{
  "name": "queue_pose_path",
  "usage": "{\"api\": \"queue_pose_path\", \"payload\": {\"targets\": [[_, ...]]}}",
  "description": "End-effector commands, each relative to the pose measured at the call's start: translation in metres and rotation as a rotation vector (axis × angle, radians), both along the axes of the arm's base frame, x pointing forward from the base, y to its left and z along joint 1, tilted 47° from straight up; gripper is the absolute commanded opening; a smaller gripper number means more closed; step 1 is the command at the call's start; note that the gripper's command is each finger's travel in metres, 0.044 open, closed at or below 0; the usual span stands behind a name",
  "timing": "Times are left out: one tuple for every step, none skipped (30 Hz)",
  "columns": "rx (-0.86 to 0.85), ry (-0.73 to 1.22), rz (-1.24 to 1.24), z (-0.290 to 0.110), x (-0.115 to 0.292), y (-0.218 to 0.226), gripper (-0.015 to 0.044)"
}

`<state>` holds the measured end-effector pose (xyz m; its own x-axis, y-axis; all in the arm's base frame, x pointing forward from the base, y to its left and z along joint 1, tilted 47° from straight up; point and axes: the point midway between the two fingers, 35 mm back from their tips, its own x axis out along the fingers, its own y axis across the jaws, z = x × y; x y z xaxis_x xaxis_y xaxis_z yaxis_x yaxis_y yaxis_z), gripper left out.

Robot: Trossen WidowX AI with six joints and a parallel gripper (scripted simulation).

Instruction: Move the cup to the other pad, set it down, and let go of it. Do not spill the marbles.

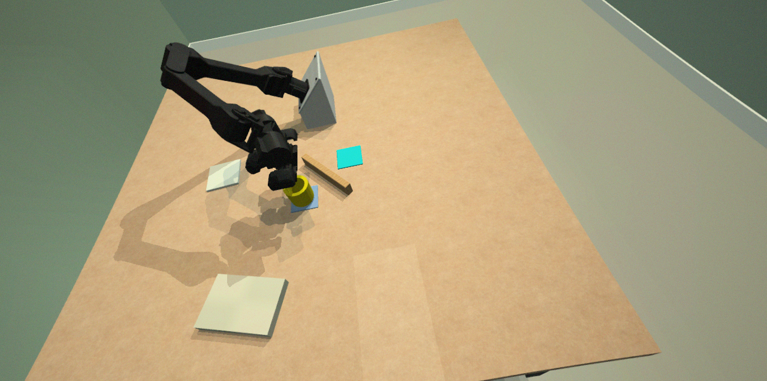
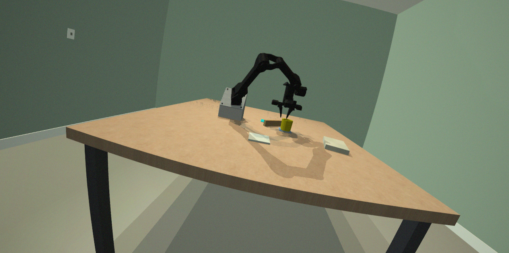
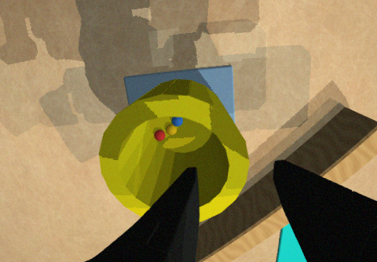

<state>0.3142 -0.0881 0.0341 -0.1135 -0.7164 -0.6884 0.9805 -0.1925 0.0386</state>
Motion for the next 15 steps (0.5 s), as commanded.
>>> {"api": "queue_pose_path", "payload": {"targets": [[-0.004,0.005,0.007,-0.004,-0.001,-0.004,0.0167],[-0.004,0.005,0.007,-0.005,-0.001,-0.005,0.0167],[-0.004,0.005,0.007,-0.006,-0.001,-0.006,0.0167],[-0.004,0.005,0.007,-0.007,-0.001,-0.007,0.0167],[-0.004,0.005,0.007,-0.008,-0.002,-0.008,0.0167],[-0.004,0.005,0.007,-0.009,-0.002,-0.010,0.0167],[-0.004,0.005,0.007,-0.010,-0.002,-0.011,0.0167],[-0.004,0.005,0.007,-0.011,-0.002,-0.012,0.0167],[-0.005,0.005,0.007,-0.013,-0.002,-0.013,0.0167],[-0.005,0.005,0.007,-0.014,-0.003,-0.014,0.0167],[-0.005,0.005,0.007,-0.015,-0.003,-0.016,0.0167],[-0.005,0.005,0.007,-0.016,-0.003,-0.017,0.0167],[-0.005,0.005,0.007,-0.017,-0.003,-0.018,0.0167],[-0.005,0.006,0.007,-0.018,-0.004,-0.019,0.0167],[-0.006,0.006,0.007,-0.019,-0.004,-0.020,0.0167]]}}
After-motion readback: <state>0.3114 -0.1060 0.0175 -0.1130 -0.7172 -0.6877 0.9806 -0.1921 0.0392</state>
